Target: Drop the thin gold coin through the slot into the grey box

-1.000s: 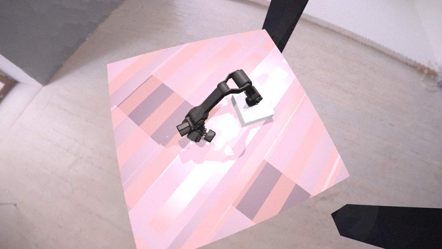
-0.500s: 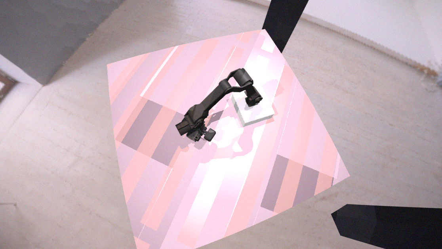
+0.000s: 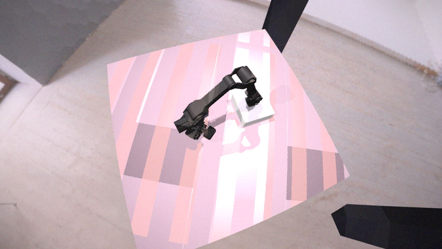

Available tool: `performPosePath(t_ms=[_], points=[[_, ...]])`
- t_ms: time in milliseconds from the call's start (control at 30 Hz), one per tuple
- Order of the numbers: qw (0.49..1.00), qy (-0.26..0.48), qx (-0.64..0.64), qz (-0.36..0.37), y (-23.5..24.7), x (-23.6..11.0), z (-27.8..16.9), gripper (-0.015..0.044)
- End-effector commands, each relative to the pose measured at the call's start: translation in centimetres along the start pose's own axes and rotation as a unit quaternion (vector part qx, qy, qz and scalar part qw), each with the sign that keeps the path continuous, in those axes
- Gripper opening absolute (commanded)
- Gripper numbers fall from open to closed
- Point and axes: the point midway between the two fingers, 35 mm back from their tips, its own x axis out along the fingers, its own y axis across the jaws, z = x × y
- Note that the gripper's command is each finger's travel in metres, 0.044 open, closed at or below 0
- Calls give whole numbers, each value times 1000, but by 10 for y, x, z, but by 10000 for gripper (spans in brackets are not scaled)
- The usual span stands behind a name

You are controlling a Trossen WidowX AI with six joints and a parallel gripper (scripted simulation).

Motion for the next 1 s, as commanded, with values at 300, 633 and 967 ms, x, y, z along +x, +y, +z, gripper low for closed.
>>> performPosePath(t_ms=[300,633,967], points=[[1000,-2,-5,-4,0,-34,-1,0],[997,-2,82,-3,5,-38,-3,0],[988,-3,153,-3,8,-39,-5,0]])
